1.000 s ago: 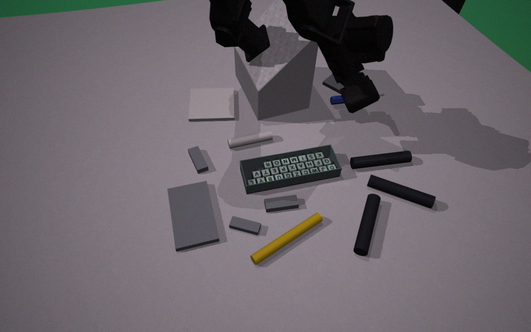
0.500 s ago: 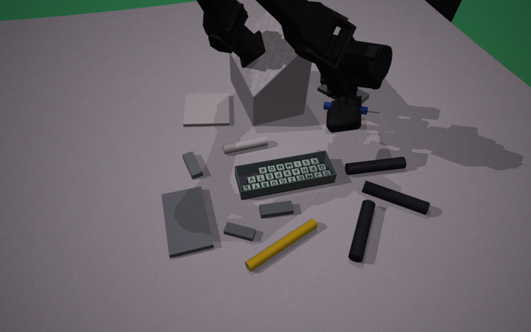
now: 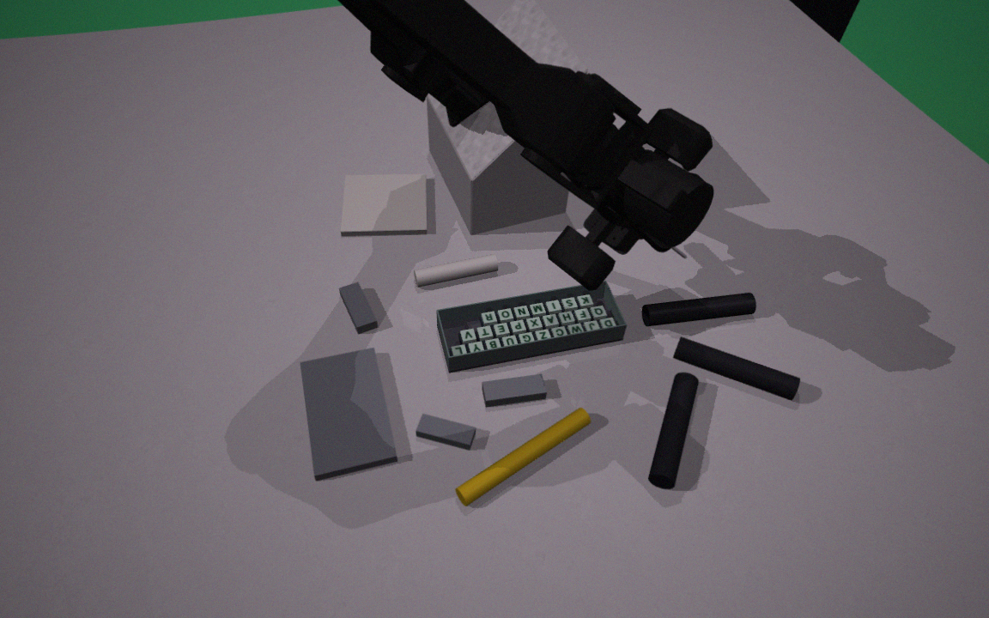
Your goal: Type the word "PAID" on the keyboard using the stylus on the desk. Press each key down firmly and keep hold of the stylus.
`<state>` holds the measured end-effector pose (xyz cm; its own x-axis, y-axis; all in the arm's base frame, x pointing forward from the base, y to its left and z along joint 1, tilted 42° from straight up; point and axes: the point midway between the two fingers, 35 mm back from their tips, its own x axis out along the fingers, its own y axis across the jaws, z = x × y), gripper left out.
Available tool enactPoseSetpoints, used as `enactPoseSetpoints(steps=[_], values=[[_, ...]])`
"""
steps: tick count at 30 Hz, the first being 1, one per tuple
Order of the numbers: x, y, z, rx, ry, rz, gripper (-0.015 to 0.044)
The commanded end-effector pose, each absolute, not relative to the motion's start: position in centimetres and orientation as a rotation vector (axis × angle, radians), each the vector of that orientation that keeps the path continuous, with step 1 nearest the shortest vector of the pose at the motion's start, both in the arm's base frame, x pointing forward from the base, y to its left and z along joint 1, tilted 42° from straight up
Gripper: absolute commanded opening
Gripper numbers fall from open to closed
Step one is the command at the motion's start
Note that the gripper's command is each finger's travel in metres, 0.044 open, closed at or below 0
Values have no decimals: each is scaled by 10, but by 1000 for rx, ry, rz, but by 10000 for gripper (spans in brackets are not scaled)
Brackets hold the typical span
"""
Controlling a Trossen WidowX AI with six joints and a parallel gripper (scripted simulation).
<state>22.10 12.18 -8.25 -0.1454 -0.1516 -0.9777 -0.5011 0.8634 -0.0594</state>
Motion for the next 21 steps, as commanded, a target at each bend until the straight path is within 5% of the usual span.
enactPoseSetpoints(steps=[1,21], values=[[236,117,-67,-344,1747,198,0],[281,57,23,519,1863,-605,0]])
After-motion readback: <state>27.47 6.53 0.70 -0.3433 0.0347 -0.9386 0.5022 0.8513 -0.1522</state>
